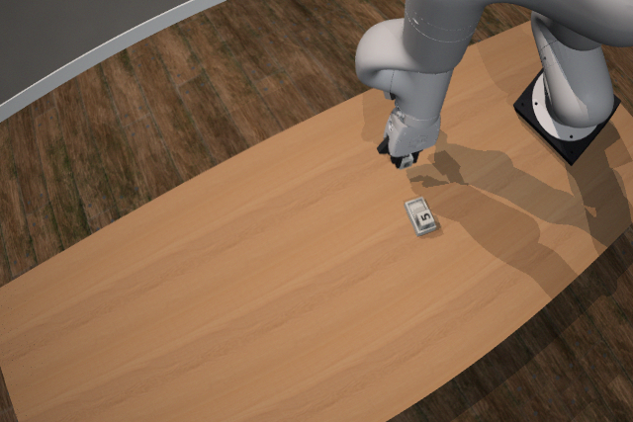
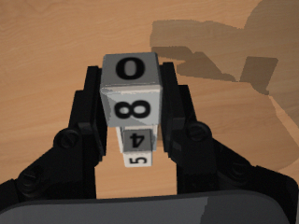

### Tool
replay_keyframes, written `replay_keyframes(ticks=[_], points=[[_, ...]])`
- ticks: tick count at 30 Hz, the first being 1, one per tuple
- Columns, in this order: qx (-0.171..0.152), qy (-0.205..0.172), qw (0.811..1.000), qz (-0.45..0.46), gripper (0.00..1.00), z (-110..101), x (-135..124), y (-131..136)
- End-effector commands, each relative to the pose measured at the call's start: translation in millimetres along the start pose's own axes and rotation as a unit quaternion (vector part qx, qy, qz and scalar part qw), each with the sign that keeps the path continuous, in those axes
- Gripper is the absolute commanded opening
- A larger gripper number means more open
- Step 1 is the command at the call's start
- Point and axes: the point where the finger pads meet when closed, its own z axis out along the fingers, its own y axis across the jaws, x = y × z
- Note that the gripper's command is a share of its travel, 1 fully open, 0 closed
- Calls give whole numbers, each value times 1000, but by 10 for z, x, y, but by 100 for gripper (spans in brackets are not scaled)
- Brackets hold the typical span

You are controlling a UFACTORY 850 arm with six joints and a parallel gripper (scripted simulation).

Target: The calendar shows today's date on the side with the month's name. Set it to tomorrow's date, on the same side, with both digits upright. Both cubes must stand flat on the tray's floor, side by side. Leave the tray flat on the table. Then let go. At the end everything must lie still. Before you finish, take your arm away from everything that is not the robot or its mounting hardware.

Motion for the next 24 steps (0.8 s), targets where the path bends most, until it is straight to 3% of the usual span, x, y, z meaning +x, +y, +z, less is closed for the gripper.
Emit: replay_keyframes(ticks=[1,8,24], points=[[-6,-6,1000,1,27,-234,-4,-9],[-6,-6,1000,1,27,-431,-2,-11],[-6,-6,1000,1,27,-474,-1,-12]])
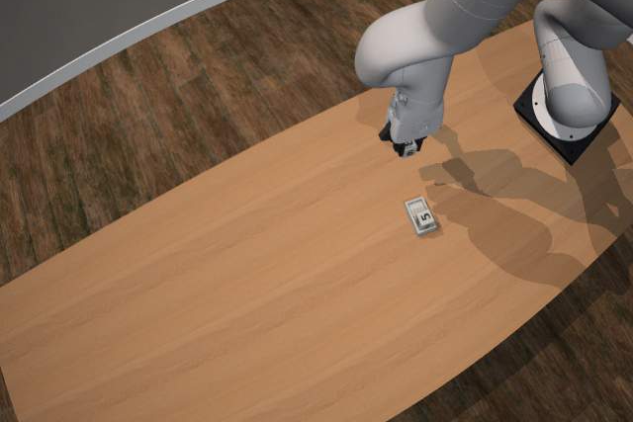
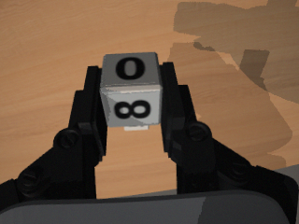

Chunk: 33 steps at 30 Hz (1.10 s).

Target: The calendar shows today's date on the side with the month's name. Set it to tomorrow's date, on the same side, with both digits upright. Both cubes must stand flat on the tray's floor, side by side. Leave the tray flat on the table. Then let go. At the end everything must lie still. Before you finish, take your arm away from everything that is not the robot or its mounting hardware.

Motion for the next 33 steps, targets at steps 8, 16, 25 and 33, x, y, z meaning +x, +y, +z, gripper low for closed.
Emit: replay_keyframes(ticks=[8,16,25,33], points=[[0,0,1000,-5,27,-4,-1,-6],[-1,0,999,-43,27,-4,-12,-6],[-1,0,992,-124,27,-5,-37,-6],[-3,-1,967,-255,27,-6,-77,-5]])
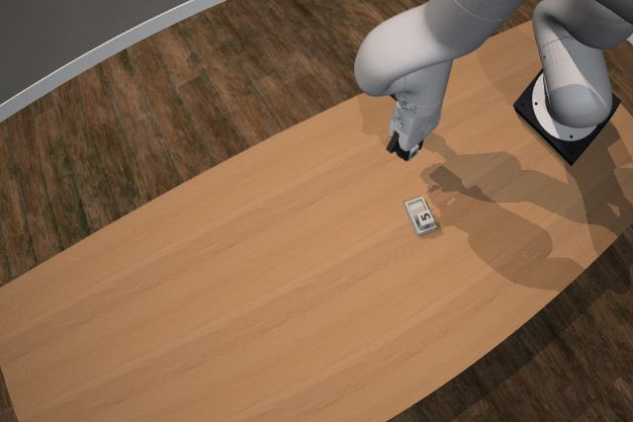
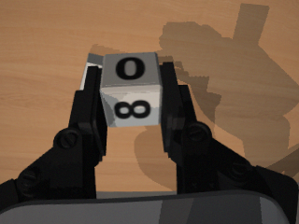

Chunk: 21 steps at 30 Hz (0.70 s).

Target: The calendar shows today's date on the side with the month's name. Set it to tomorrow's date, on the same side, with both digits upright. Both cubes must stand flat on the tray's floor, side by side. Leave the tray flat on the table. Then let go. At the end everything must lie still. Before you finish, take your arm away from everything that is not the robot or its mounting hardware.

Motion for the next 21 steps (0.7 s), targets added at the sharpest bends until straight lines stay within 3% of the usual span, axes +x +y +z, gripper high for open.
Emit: replay_keyframes(ticks=[1,5,13,18,21], points=[[7,2,996,-86,27,-2,-20,-13],[7,2,994,-111,27,-3,-27,-16],[5,2,969,-248,27,-5,-66,-31],[5,2,942,-335,27,-6,-91,-41],[5,2,940,-340,27,-6,-92,-41]])
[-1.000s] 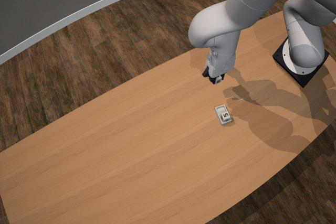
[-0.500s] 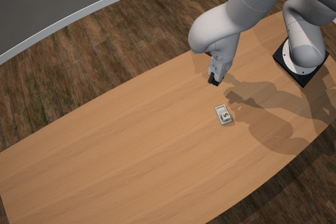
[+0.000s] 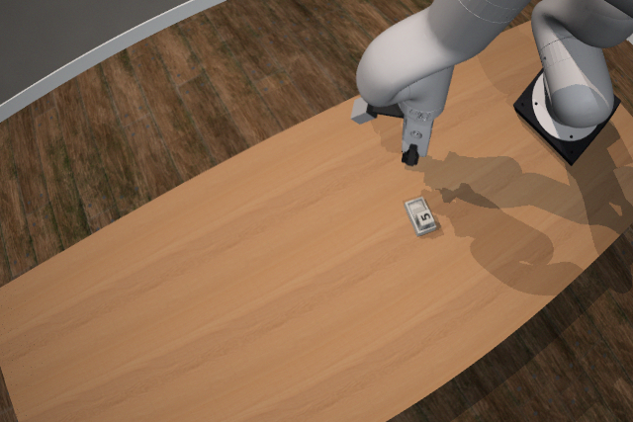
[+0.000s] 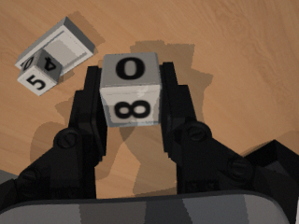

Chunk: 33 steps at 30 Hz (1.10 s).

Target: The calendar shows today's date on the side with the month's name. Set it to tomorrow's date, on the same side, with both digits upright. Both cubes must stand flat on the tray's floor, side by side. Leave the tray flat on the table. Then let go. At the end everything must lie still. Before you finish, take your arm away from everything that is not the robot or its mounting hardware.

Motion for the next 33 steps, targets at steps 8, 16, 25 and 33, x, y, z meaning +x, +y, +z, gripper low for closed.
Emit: replay_keyframes(ticks=[8,16,25,33], points=[[8,9,985,-171,27,-4,-22,-43],[6,9,959,-284,27,-7,-39,-71],[5,9,904,-427,27,-10,-63,-109],[4,9,851,-525,27,-13,-80,-136]])
